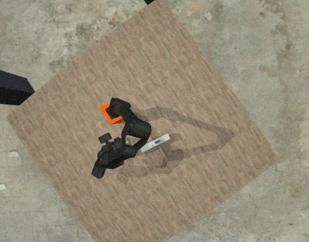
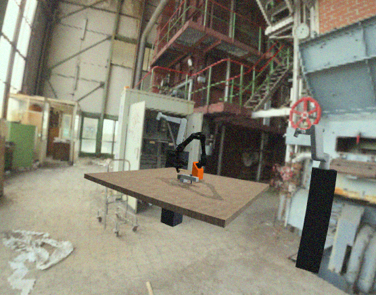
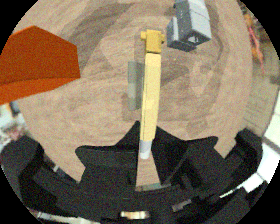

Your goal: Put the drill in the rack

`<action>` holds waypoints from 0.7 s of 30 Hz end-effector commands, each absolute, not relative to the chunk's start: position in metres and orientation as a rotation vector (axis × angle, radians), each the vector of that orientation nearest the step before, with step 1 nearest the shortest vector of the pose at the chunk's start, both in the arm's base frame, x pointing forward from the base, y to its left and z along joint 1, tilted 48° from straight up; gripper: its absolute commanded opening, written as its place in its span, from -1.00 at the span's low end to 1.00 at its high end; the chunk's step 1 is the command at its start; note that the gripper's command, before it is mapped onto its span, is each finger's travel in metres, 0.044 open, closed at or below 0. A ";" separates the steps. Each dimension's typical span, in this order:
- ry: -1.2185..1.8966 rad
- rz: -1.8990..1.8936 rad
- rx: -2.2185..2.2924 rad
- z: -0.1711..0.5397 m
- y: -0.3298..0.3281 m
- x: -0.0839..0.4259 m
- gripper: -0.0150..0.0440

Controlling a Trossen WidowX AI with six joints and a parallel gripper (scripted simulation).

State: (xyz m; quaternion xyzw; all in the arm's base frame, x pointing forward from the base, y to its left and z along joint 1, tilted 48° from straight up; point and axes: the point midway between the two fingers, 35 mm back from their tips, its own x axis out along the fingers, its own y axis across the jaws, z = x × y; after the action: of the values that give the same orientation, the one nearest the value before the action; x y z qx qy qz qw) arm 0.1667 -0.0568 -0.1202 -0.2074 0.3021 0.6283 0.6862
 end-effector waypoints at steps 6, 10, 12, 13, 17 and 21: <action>0.675 1.410 -0.468 -0.132 -0.045 0.166 -0.49; 0.674 1.410 -0.468 -0.136 -0.041 0.166 -0.49; 0.674 1.410 -0.468 -0.136 -0.040 0.166 -0.49; 0.674 1.410 -0.468 -0.136 -0.040 0.166 -0.49; 0.674 1.410 -0.468 -0.139 -0.037 0.166 -0.49; 0.674 1.410 -0.468 -0.143 -0.033 0.166 -0.49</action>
State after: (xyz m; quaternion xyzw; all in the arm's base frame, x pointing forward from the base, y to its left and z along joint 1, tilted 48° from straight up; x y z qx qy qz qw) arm 0.1658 -0.0360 -0.1407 -0.2111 0.3008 0.6314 0.6829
